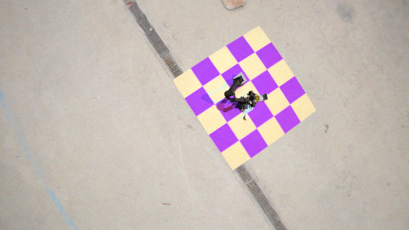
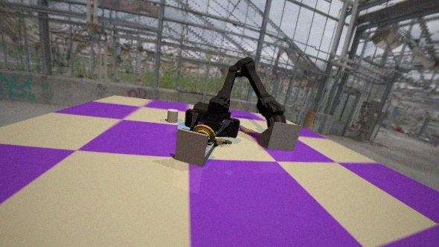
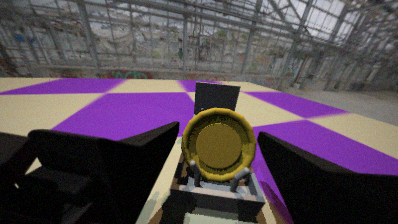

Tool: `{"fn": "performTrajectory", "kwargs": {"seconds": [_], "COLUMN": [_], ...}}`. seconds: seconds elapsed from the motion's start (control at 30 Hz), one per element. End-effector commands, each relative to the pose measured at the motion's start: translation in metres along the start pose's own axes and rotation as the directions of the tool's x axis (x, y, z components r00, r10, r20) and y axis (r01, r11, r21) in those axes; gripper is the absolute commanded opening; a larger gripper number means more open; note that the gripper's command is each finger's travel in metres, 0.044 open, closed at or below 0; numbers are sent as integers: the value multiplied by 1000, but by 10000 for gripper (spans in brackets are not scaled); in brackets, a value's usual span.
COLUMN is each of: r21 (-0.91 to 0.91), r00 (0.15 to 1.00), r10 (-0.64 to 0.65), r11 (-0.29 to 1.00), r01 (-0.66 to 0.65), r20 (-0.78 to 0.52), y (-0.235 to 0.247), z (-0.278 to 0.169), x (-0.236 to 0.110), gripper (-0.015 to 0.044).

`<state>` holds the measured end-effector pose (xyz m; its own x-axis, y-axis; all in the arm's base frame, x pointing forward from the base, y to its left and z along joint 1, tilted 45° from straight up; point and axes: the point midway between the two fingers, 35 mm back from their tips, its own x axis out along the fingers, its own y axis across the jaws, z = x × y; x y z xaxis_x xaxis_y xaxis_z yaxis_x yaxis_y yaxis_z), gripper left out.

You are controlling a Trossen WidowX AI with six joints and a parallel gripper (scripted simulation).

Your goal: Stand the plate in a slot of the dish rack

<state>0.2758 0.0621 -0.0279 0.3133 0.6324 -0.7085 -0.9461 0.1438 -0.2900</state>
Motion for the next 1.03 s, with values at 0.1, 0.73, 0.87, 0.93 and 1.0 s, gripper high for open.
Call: {"fn": "performTrajectory", "kwargs": {"seconds": [0.1,0.73,0.87,0.93,1.0], "r21": [-1,146,243,291,335], "r00": [1000,993,979,968,955], "r10": [3,58,93,111,127], "r11": [1000,988,969,956,942], "r01": [-3,-43,-47,-41,-30], "r20": [-3,-100,-183,-226,-269], "y": [-2,1,6,9,12], "z": [9,122,124,125,126], "x": [0,-4,-4,-4,-5], "gripper": [400,400,400,400,400]}}
